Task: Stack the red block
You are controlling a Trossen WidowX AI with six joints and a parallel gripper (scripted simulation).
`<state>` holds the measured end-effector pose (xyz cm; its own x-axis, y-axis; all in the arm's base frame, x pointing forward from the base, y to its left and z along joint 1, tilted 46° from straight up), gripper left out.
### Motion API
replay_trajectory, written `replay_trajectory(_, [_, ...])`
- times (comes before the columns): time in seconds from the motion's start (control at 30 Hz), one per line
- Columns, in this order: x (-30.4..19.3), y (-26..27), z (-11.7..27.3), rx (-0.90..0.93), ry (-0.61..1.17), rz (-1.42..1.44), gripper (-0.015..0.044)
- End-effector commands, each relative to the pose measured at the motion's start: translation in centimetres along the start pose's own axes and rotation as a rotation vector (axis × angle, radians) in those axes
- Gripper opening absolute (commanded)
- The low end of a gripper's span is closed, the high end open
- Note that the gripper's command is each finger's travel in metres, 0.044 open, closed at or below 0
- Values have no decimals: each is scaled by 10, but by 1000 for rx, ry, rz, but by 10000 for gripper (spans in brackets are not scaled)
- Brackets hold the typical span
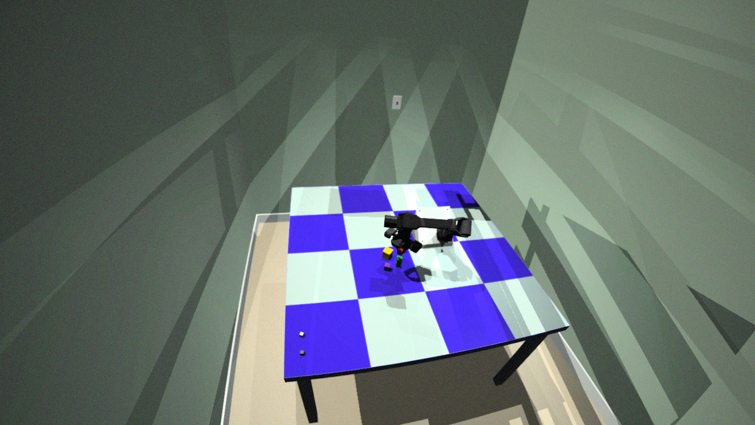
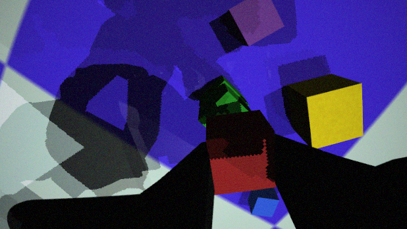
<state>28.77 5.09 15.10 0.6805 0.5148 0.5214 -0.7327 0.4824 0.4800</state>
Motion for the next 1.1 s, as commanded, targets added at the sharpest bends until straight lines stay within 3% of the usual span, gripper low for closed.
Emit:
replay_trajectory(0.0, [-2,2,-13,8,0,-6,0])
replay_trajectory(0.17, [-2,3,-29,9,-1,-6,0])
replay_trajectory(1.07, [-2,3,-30,9,-1,-6,0])
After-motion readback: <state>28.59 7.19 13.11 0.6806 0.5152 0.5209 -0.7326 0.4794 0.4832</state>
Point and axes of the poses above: the point midway between the two fingers, 35 mm back from their tips, its own z axis back along the fingers, its own y axis across the jaws, x = y × z, the point moved 1 cm from there along z, back along the fingers, and after that the axes turned 3 degrees about z, right-handed, at the moved point
